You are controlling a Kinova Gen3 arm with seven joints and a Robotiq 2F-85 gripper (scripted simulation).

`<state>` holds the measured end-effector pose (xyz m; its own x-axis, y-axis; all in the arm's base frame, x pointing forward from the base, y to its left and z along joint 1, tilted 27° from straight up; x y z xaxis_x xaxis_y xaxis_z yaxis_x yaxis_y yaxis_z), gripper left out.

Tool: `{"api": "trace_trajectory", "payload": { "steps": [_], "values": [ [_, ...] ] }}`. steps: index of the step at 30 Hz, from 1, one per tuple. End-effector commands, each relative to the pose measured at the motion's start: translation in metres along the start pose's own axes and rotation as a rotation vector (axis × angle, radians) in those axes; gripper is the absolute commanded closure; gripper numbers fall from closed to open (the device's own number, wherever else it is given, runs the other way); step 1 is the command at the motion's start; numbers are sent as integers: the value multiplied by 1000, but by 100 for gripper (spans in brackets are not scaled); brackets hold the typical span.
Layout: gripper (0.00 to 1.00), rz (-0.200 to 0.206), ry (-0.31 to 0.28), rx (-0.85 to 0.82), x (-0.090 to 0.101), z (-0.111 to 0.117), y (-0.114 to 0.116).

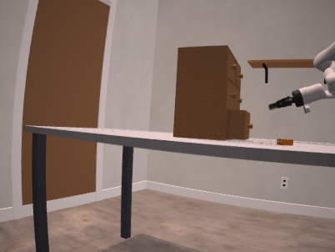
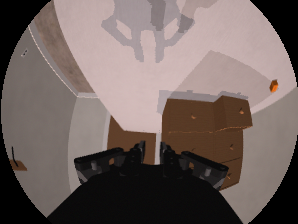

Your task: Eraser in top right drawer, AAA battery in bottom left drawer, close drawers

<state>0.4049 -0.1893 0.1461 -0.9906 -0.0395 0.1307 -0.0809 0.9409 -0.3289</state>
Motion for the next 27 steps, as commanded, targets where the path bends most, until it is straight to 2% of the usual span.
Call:
{"api": "trace_trajectory", "payload": {
  "steps": [1,27],
  "values": [
    [76,3,3,5,3,1,-8],
    [76,4,7,12,13,3,-33]
  ]
}}
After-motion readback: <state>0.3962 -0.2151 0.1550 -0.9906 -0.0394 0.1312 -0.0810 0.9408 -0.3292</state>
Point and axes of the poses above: the point where the finger pads meet when closed, its own x axis back along the fingers, its own y axis across the jaws, z = x × y, the point moved 5 cm from there along x, back along the fingers, and after that the axes turned 5 degrees about -x, right-handed, at the moved point
